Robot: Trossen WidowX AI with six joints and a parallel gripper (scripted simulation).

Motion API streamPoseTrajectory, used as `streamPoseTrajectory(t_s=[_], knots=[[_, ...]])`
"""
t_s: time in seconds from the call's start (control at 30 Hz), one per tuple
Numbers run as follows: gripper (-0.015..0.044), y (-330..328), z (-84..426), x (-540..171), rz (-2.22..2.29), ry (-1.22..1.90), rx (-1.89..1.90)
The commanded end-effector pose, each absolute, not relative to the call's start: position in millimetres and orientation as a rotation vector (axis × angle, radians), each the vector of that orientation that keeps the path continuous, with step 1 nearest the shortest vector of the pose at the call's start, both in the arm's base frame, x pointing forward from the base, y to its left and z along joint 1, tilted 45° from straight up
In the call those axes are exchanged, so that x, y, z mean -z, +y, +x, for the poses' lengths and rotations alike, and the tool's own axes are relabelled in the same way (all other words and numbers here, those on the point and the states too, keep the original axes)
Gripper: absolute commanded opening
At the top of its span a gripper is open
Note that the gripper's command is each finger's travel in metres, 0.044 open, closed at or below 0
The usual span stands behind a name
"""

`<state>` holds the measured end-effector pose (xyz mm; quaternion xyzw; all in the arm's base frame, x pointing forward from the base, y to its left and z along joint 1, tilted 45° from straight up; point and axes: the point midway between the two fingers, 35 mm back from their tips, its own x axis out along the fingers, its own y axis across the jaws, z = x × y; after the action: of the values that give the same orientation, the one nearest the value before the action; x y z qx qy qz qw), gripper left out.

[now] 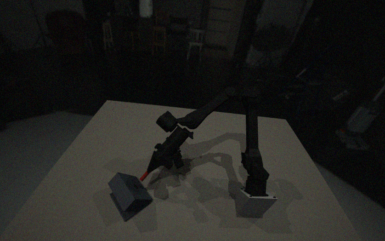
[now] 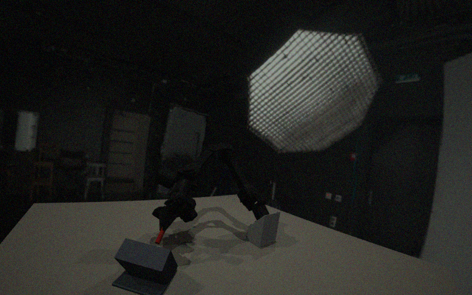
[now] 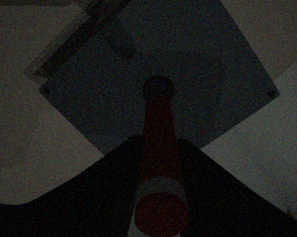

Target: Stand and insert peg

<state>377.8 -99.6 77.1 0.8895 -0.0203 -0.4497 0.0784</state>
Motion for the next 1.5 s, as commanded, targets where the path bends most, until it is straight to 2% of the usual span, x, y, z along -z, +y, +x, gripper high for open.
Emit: streamPoseTrajectory(t_s=[0.0,1.47], knots=[[0.0,-99,379,-75,2.665,-0.052,1.343],[0.0,-102,394,-55,2.664,-0.057,1.342]])
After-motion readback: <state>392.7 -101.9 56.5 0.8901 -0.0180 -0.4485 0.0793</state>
